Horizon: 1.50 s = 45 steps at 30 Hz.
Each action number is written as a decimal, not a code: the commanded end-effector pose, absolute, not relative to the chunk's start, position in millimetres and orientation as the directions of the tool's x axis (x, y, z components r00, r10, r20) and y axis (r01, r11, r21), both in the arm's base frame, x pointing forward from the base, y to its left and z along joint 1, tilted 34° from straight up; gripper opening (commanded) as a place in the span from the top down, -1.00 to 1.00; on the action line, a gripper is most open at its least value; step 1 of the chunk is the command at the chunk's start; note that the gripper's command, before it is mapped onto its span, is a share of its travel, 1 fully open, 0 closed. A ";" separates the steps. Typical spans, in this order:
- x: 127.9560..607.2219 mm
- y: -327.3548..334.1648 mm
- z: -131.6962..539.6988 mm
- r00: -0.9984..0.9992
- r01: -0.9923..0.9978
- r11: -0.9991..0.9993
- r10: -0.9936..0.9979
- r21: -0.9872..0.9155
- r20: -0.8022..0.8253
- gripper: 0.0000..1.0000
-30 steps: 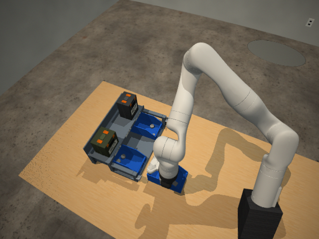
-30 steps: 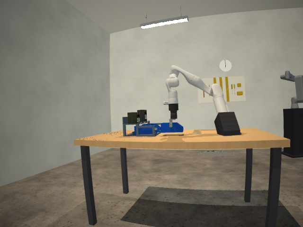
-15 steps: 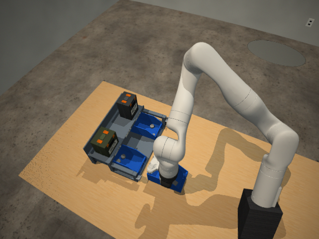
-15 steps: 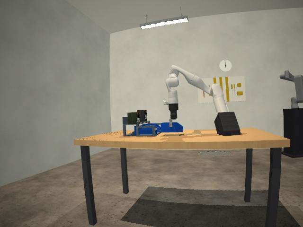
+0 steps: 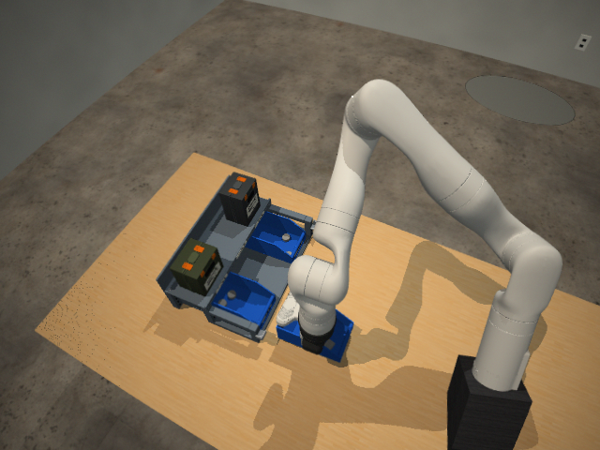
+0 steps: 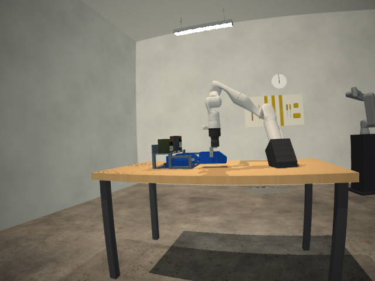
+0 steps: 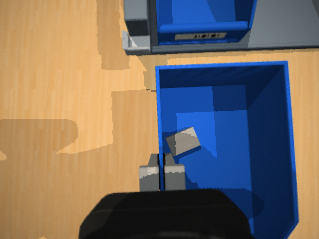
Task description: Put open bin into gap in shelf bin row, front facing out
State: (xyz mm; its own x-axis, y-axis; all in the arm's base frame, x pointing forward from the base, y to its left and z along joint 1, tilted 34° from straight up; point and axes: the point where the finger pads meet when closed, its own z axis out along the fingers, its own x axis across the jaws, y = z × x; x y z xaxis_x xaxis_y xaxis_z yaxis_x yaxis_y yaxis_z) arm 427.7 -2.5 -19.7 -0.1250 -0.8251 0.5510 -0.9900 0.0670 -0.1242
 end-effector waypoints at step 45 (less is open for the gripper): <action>420.6 -37.0 4.5 -0.120 -0.991 0.063 -0.823 -0.122 0.555 1.00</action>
